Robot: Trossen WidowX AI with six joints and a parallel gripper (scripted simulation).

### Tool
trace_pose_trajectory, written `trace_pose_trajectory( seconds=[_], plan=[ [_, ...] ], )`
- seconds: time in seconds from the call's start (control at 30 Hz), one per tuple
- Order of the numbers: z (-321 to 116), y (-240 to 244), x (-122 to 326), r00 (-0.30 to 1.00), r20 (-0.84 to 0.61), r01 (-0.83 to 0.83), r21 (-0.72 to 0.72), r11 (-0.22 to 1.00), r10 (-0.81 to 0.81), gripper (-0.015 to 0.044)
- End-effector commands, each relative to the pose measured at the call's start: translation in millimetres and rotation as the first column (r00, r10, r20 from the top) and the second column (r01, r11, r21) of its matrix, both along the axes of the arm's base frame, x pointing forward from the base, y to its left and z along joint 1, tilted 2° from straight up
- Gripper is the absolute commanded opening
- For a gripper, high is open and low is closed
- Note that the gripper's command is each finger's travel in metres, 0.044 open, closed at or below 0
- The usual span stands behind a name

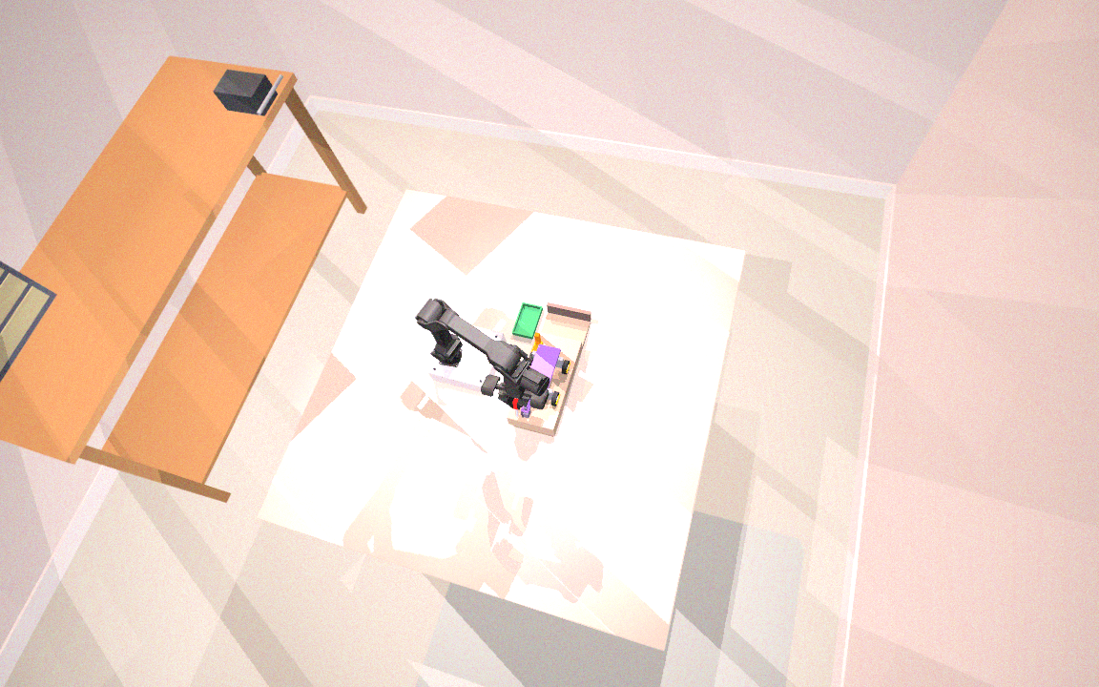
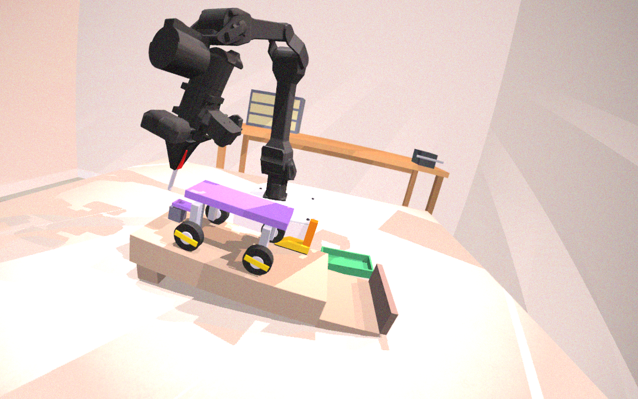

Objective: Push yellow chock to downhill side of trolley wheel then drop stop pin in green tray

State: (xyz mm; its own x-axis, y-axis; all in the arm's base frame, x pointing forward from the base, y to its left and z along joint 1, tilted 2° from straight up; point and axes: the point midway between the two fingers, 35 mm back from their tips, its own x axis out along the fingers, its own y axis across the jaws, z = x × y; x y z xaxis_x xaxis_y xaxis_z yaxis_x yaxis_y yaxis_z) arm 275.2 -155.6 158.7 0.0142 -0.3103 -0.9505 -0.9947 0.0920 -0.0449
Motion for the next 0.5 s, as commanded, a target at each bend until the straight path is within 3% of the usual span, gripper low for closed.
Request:
trace_pose_trajectory(
  seconds=[0.0, 0.47],
  plan=[
    [0.5, 0.9, -12.8, 1.0, 0.01, -0.002, -0.003, 1.0, 0.002, 0.0],
    [-4.3, 4.4, -60.6, 1.0, 0.006, -0.002, -0.002, 1.0, 0.002, 0.0]
  ],
)
